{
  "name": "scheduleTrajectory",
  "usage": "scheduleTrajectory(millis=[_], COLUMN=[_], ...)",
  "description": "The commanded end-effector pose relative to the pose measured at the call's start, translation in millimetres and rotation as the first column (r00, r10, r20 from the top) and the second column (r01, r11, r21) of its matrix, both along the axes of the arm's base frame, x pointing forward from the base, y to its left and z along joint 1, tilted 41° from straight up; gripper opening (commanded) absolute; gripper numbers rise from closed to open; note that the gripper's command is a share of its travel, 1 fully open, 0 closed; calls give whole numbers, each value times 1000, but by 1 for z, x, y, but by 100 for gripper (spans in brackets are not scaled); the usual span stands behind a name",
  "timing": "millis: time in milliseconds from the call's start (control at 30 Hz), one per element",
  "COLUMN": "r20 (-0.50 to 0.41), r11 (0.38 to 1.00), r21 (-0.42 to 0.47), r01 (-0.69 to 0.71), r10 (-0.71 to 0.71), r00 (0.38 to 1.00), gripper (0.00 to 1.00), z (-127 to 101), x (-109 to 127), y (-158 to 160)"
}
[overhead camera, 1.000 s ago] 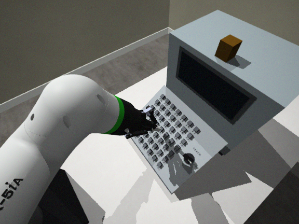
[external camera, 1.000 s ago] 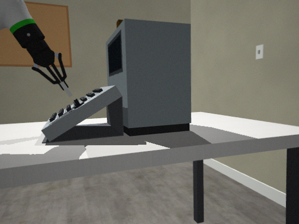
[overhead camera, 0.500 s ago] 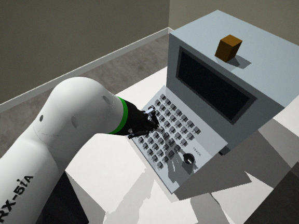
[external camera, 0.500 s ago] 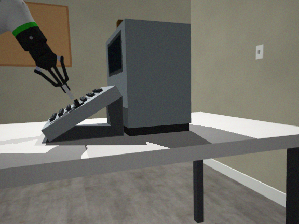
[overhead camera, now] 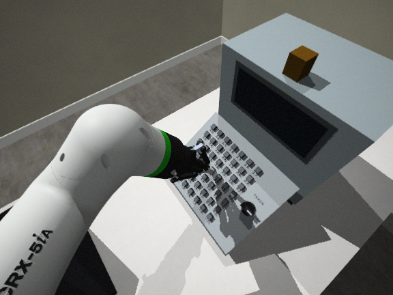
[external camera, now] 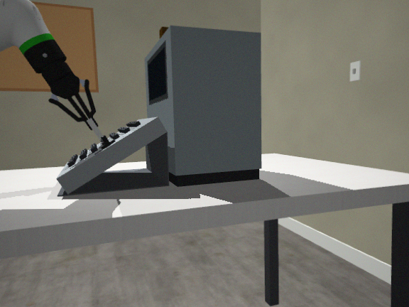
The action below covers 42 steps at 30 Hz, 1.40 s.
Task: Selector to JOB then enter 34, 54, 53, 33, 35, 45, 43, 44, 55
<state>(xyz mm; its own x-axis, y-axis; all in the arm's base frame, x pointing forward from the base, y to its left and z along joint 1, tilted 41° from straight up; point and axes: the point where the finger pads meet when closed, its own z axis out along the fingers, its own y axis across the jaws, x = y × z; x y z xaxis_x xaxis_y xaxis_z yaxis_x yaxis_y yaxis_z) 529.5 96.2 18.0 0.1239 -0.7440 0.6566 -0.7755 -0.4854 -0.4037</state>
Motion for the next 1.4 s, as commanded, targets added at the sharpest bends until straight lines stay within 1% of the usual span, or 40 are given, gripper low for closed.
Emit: scheduleTrajectory(millis=[0,633,1367], r20=[0,0,0], r11=[1000,1000,1000], r21=[0,0,0], r01=[0,0,0], r10=[0,0,0], r00=[1000,1000,1000], gripper=[0,0,0], z=[0,-1,-7], x=[0,1,7], y=[0,0,-5])
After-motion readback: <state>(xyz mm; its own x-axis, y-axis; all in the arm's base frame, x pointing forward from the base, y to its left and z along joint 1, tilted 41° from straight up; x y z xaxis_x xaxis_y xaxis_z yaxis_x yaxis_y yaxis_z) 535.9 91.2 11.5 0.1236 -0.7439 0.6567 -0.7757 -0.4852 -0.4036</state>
